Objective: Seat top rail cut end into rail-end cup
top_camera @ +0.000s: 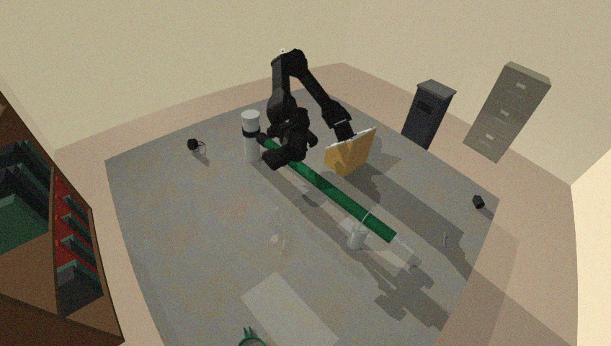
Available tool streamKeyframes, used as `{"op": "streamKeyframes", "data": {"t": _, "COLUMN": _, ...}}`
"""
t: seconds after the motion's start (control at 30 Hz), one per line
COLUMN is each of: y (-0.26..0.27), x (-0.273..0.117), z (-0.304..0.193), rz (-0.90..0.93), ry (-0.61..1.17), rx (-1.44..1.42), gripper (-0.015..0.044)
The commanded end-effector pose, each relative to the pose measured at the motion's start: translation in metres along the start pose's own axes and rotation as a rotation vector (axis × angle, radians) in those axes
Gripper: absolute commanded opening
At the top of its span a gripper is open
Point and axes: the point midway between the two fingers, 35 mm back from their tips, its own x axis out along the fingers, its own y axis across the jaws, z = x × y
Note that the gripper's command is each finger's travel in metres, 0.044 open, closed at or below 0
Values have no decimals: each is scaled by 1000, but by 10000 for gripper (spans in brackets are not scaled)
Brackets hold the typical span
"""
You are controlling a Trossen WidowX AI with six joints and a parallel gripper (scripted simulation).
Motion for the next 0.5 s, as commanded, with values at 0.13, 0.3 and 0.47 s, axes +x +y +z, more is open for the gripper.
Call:
{"op": "streamKeyframes", "data": {"t": 0.13, "y": 0, "x": 0, "z": 0, "rz": 2, "ry": 0, "rx": 2, "gripper": 157}}
{"op": "streamKeyframes", "data": {"t": 0.3, "y": 0, "x": -3, "z": -2, "rz": 3, "ry": 0, "rx": 1, "gripper": 289}}
{"op": "streamKeyframes", "data": {"t": 0.47, "y": 1, "x": -18, "z": -11, "rz": 3, "ry": 5, "rx": 0, "gripper": 420}}
